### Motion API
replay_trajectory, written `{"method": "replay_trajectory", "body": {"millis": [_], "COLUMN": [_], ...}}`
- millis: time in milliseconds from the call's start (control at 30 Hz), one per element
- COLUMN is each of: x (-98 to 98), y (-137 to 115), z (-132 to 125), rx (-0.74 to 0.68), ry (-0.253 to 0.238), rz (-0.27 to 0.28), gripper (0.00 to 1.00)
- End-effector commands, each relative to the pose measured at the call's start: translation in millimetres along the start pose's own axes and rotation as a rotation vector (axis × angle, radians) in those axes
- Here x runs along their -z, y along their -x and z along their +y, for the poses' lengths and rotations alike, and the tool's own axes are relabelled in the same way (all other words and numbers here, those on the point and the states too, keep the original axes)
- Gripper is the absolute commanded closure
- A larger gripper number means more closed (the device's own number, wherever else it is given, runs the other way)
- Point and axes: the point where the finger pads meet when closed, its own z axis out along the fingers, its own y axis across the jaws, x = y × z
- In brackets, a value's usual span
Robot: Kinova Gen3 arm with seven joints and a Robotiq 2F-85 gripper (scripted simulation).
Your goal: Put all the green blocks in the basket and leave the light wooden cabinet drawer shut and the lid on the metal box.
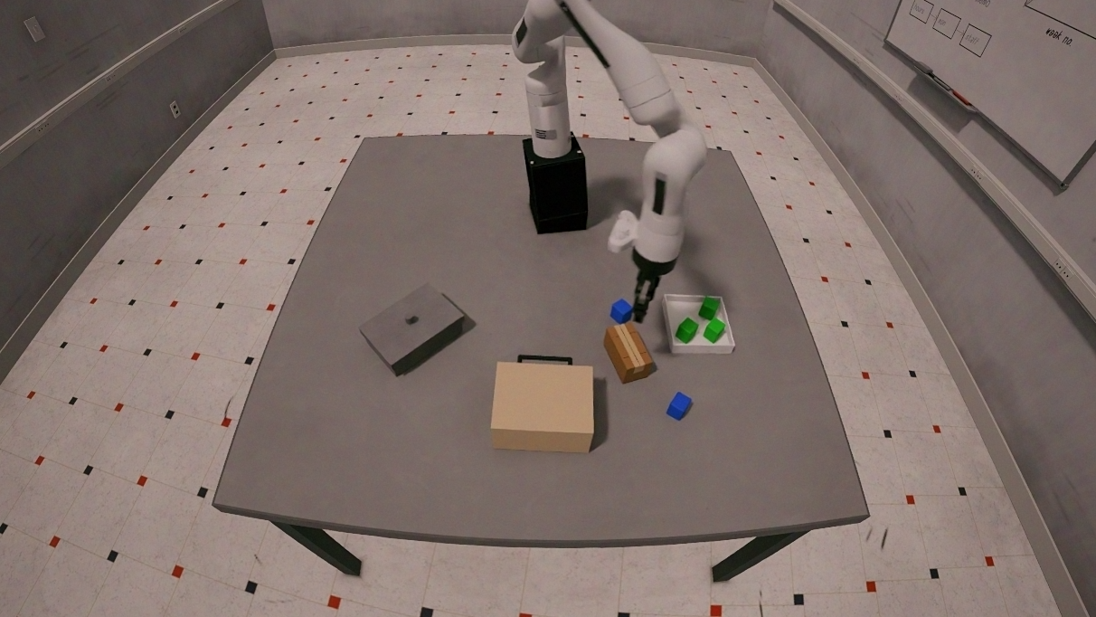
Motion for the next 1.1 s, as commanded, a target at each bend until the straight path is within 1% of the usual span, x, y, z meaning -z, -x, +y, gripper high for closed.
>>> {"method": "replay_trajectory", "body": {"millis": [0, 267, 333, 467, 600, 800, 1067], "x": [0.5, 0.0, 0.0, -0.2, -0.2, -0.3, -0.3], "y": [-36, -92, -92, -113, -129, -143, -146], "z": [-29, -61, -61, -71, -78, -83, -84], "rx": [0.089, 0.205, 0.205, 0.249, 0.28, 0.307, 0.314], "ry": [0.012, 0.01, 0.01, 0.008, 0.008, 0.007, 0.007], "rz": [-0.005, -0.003, -0.003, -0.002, 0.0, 0.001, 0.001], "gripper": [0.42, 0.42, 0.42, 0.42, 0.42, 0.42, 0.42]}}
